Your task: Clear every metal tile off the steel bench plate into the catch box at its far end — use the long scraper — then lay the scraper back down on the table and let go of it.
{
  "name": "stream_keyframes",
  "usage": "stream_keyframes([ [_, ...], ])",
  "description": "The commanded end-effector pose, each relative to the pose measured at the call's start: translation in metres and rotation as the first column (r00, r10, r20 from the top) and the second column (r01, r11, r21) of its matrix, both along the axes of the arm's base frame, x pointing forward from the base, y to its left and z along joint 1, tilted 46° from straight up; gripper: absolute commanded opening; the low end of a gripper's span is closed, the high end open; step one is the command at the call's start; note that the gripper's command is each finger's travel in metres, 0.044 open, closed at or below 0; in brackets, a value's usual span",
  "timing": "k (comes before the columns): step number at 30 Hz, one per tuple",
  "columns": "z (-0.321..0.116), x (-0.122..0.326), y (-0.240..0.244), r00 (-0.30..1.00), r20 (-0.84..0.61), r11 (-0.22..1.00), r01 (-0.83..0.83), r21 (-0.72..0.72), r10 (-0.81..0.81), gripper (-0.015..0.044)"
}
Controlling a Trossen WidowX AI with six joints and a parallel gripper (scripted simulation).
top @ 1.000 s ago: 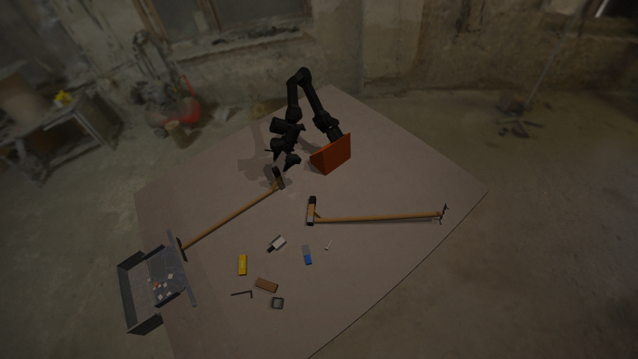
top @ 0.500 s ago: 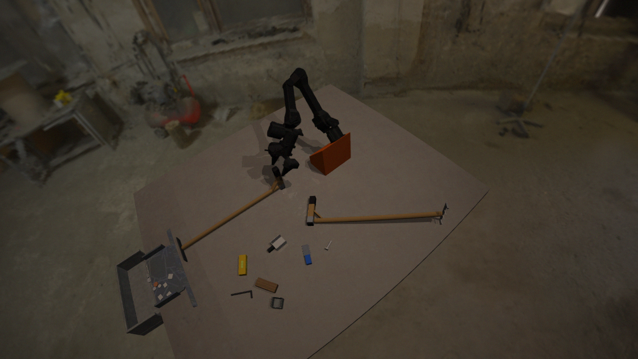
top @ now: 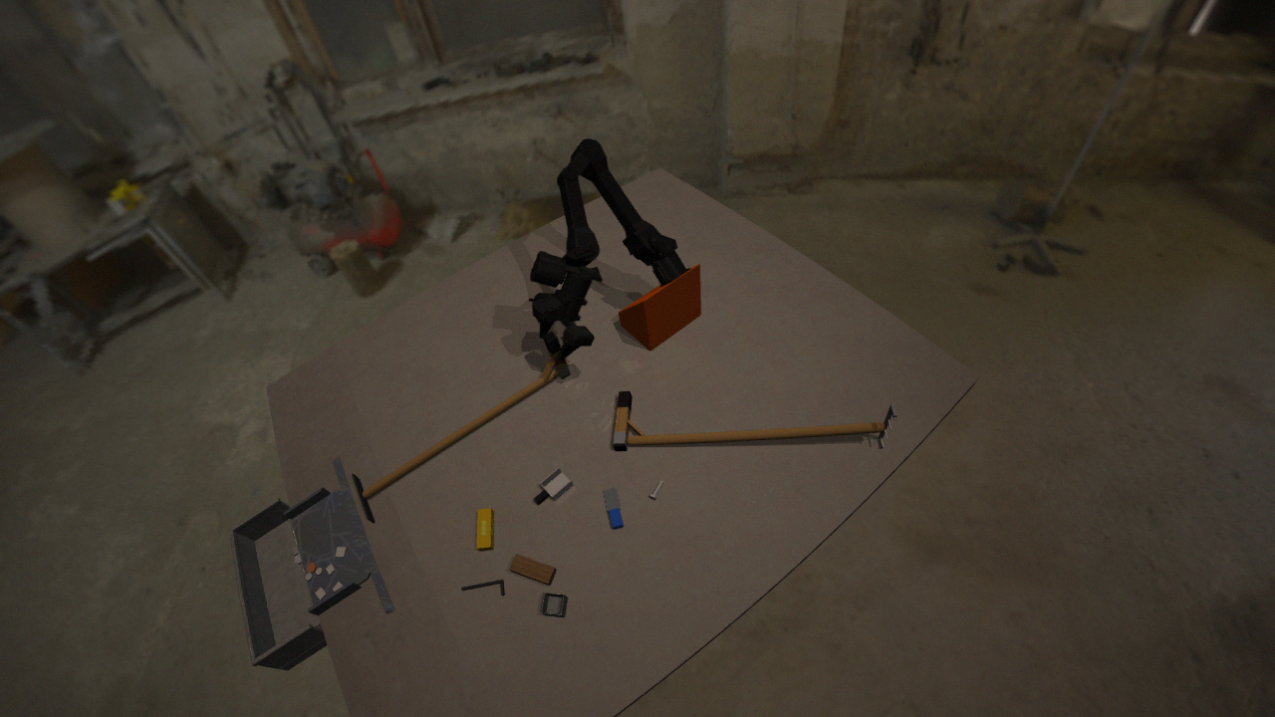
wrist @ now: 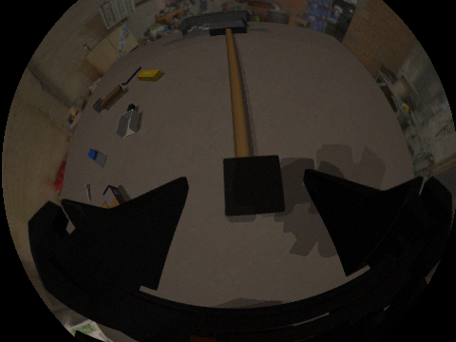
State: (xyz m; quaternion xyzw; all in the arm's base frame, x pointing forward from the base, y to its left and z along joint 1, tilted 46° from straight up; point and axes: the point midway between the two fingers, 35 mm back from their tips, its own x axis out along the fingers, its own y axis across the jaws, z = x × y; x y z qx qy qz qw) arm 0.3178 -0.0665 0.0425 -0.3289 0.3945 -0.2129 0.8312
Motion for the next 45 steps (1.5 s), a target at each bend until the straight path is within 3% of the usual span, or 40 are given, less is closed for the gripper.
stream_keyframes([
  [1,-0.006,0.004,-0.006,1.0,-0.007,1.0,-0.002,-0.003,0.002,0.044],
  [13,-0.014,0.012,-0.018,1.0,-0.003,1.0,-0.004,-0.009,0.004,0.044],
  [26,-0.011,0.01,-0.015,1.0,0.003,1.0,-0.001,-0.006,0.001,0.0099],
  [33,-0.011,0.01,-0.015,1.0,0.003,1.0,-0.001,-0.006,0.001,0.0052],
  [35,-0.011,0.01,-0.015,1.0,0.003,1.0,-0.001,-0.006,0.001,0.0],
  [45,-0.012,0.011,-0.011,1.0,0.002,1.0,-0.003,-0.006,0.003,0.0],
])
